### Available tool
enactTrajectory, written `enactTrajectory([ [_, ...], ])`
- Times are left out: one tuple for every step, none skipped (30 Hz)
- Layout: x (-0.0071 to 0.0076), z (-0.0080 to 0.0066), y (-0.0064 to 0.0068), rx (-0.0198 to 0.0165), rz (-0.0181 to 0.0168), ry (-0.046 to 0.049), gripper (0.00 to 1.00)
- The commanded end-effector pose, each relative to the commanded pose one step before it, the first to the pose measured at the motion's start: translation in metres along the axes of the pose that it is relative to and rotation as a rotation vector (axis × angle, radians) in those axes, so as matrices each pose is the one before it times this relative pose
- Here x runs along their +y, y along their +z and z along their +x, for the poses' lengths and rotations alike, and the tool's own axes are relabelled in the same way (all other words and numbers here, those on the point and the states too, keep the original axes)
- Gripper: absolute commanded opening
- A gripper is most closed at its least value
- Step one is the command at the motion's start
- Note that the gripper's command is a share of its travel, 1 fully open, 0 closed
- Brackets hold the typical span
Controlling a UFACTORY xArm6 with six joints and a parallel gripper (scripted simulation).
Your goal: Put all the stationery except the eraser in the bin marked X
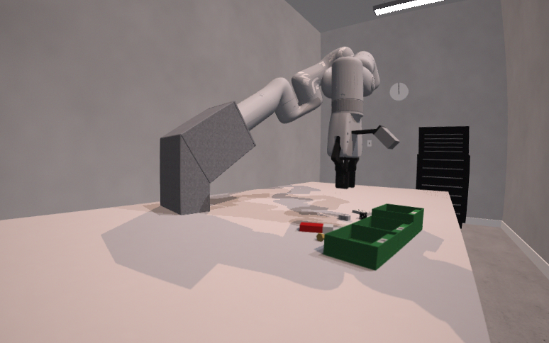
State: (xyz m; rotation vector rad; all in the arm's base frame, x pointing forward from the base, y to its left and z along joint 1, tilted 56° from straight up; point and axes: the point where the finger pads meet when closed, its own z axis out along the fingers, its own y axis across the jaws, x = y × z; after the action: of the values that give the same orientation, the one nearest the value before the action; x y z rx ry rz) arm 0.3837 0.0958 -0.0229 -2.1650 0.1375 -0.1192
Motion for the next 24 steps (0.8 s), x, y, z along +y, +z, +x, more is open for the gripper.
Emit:
enactTrajectory([
  [-0.00154, -0.00163, 0.00288, 0.01051, -0.00039, -0.00474, 0.29],
  [-0.00004, 0.00034, 0.00001, 0.00001, 0.0, 0.0, 0.29],
  [0.00001, 0.00039, 0.0, 0.0, 0.0, 0.0, 0.29],
  [0.00004, 0.0004, -0.00007, -0.00002, 0.0, 0.00001, 0.29],
  [0.00006, 0.00031, 0.00003, 0.00002, 0.0, -0.00001, 0.29],
  [0.00008, 0.00028, 0.00001, 0.00001, 0.0, 0.0, 0.29],
  [0.0, 0.0, 0.0, 0.0, 0.0, 0.0, 0.29],
  [0.0, 0.0, 0.0, 0.0, 0.0, 0.0, 0.29],
  [0.00009, 0.00022, 0.00002, 0.0, 0.0, 0.0, 0.29],
  [0.00007, 0.0002, 0.0, 0.0, 0.0, 0.0, 0.29],
  [0.00007, 0.00021, 0.0, 0.0, 0.0, 0.0, 0.29],
  [0.00006, 0.0002, 0.0, 0.0, 0.0, 0.0, 0.29],
  [0.00006, 0.00019, 0.0, 0.0, 0.0, 0.0, 0.29],
  [0.00005, 0.00018, 0.0, 0.0, 0.0, 0.0, 0.29],
  [0.00005, 0.00017, 0.0, 0.0, 0.0, 0.0, 0.29],
  [0.00004, 0.00015, 0.0, 0.0, 0.0, 0.0, 0.29],
  [0.00004, 0.00014, 0.0, 0.0, 0.0, 0.0, 0.29],
  [0.00003, 0.00012, 0.0, 0.0, 0.0, 0.0, 0.29],
  [0.00003, 0.00011, 0.0, 0.0, 0.0, 0.0, 0.29],
  [0.00002, 0.00009, 0.0, 0.0, 0.0, 0.0, 0.29],
  [0.00002, 0.00008, 0.0, 0.0, 0.0, 0.0, 0.29],
  [0.00002, 0.00007, 0.0, 0.0, 0.0, 0.0, 0.29],
  [0.00002, 0.00006, 0.0, 0.0, 0.0, 0.0, 0.29],
  [0.0, 0.0, 0.0, 0.0, 0.0, 0.0, 0.29],
])
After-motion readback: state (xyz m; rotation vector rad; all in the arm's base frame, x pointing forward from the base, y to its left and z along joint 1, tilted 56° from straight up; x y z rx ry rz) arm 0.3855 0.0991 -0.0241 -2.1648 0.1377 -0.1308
